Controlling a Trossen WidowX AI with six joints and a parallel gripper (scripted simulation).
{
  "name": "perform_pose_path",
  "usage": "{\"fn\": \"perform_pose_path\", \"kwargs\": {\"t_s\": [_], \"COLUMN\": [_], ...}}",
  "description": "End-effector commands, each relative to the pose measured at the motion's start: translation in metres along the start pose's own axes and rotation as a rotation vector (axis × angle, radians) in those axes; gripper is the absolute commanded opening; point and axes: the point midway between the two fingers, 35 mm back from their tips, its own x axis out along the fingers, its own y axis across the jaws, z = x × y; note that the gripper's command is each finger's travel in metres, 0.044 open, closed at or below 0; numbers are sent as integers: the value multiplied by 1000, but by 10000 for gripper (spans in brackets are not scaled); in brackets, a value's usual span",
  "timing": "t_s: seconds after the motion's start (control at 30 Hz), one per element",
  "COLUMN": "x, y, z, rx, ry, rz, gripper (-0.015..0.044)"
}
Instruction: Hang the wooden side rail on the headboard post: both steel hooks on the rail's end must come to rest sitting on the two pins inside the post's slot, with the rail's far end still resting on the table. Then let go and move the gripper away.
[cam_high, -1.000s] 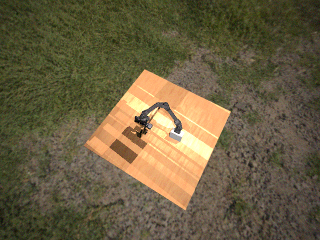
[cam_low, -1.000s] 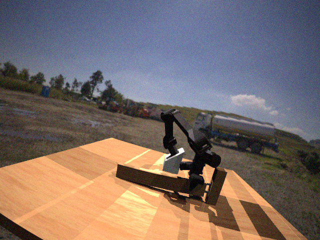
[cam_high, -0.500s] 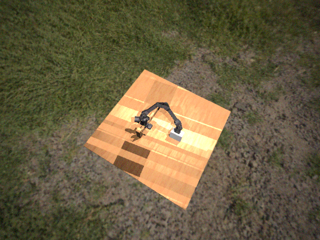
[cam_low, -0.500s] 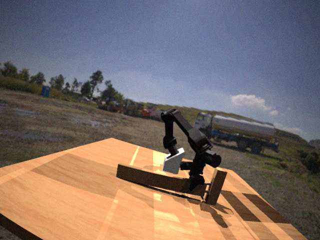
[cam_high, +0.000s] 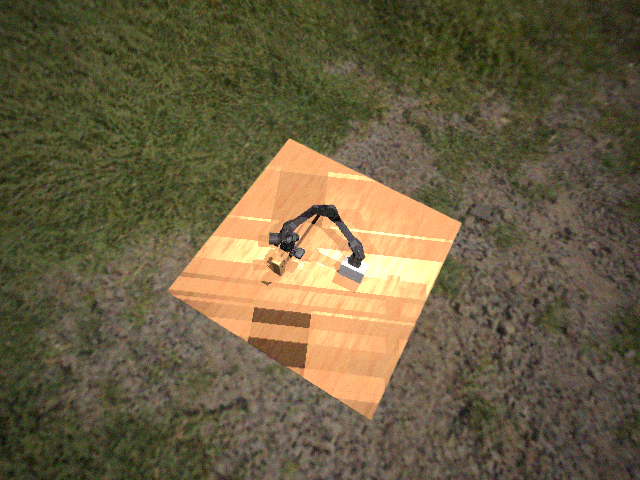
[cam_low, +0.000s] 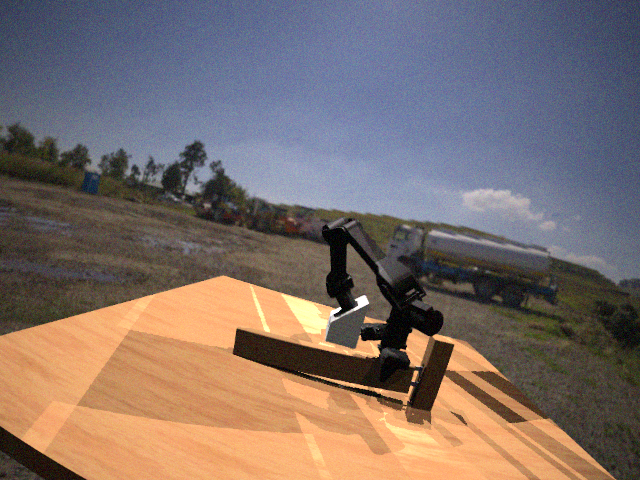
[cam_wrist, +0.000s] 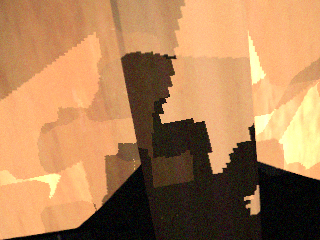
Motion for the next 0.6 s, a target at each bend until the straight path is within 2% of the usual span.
{"fn": "perform_pose_path", "kwargs": {"t_s": [0.0, 0.57], "x": [-6, -6], "y": [1, 0], "z": [-5, -7], "rx": [-4, -4], "ry": [9, 9], "rz": [12, 12], "gripper": [0, 0]}}
